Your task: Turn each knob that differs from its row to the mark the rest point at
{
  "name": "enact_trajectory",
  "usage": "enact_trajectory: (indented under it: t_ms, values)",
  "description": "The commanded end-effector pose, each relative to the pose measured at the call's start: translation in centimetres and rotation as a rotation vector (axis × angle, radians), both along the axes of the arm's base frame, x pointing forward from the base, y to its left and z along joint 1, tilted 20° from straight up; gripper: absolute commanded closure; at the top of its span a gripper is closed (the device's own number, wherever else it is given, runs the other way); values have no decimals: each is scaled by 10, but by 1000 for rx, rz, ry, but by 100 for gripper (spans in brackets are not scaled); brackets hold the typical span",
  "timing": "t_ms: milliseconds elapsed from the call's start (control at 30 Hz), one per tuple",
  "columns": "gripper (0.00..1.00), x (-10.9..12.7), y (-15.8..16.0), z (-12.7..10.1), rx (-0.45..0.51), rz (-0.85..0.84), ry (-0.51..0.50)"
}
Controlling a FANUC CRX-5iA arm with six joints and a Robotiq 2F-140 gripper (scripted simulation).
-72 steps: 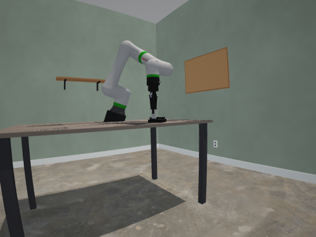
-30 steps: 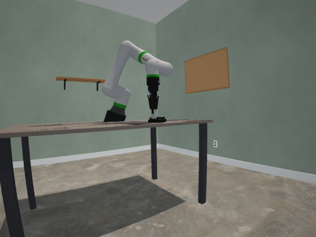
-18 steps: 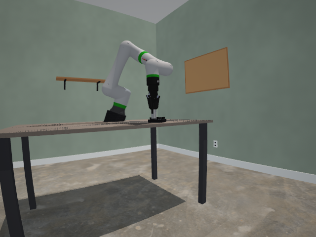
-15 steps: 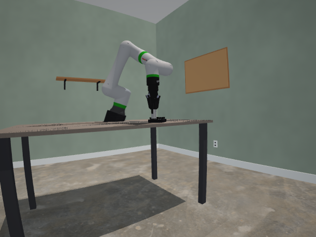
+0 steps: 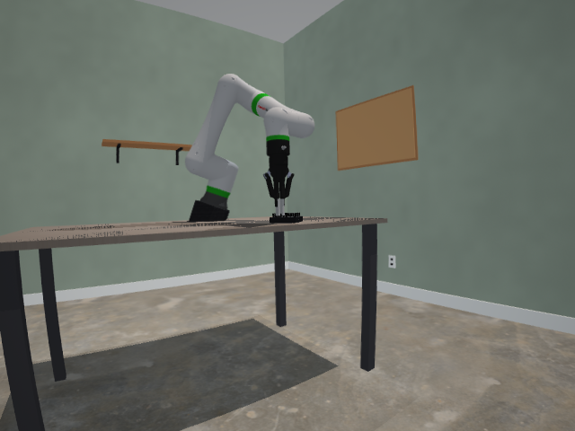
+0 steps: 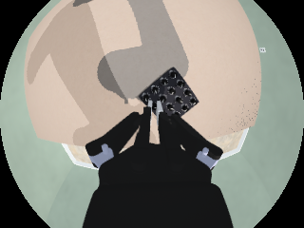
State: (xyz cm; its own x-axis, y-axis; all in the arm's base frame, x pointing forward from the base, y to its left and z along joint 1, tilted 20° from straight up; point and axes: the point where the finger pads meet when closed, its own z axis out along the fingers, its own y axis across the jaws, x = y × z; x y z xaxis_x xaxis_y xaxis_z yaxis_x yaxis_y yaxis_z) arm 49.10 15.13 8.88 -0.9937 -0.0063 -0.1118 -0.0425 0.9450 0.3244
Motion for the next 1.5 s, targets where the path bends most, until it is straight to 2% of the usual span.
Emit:
enact_trajectory:
  t_ms: [0, 667, 1167, 1467]
  values:
    - [95, 0, 0, 0, 7, -146, 48]
    - [95, 0, 0, 0, 52, -541, 184]
    - [95, 0, 0, 0, 71, -716, 243]
    - [95, 0, 0, 0, 77, -763, 260]
